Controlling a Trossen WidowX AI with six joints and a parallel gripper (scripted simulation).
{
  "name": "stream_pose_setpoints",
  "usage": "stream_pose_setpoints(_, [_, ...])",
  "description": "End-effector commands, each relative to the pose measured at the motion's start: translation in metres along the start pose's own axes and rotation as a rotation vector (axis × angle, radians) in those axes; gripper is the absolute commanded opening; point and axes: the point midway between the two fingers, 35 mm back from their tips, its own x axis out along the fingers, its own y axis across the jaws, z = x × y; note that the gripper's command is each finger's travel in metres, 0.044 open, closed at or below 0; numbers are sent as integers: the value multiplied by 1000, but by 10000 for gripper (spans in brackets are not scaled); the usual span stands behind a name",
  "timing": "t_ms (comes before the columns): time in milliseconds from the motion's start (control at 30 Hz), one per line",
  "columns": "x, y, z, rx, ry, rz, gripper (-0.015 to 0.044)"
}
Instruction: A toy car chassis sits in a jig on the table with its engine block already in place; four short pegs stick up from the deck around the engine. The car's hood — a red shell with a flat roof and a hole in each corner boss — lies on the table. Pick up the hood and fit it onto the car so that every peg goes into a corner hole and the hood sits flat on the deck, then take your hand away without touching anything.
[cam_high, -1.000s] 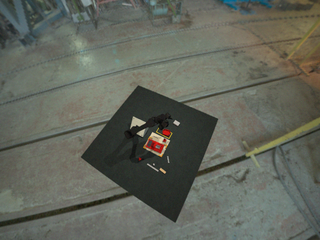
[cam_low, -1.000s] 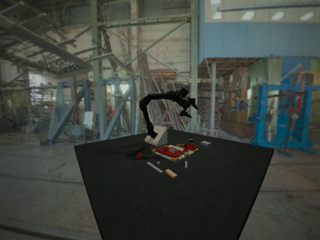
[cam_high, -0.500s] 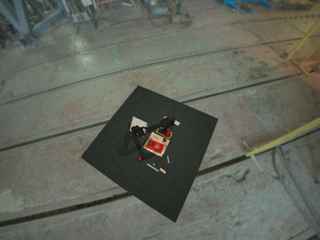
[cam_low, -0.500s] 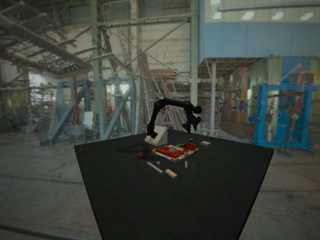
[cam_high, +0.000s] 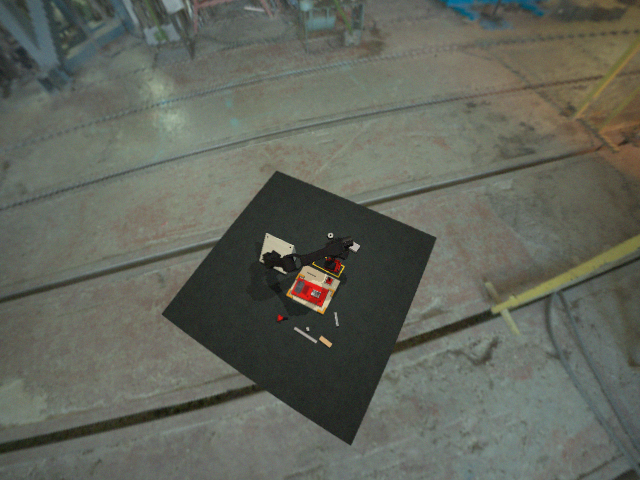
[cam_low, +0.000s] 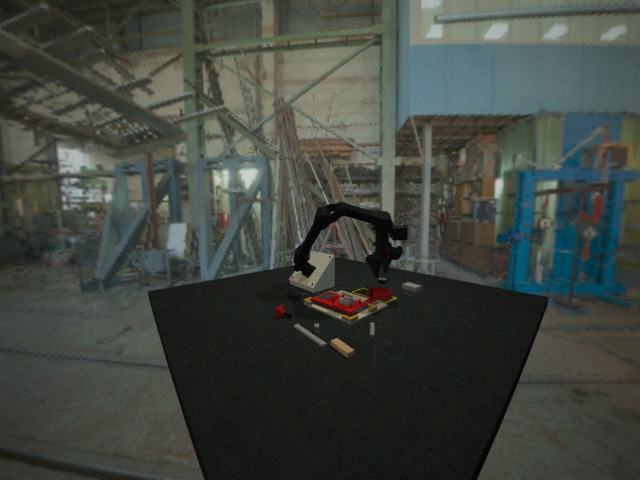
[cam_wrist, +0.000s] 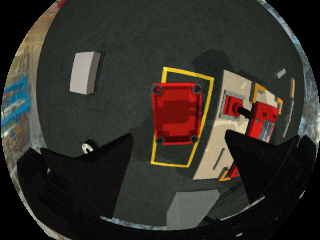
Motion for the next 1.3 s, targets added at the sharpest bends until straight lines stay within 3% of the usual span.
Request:
stream_pose_setpoints(0, [2,-1,1,-1,-3,-2,440])
stream_pose_setpoints(1267, [27,-1,0,-1,-3,-2,440])
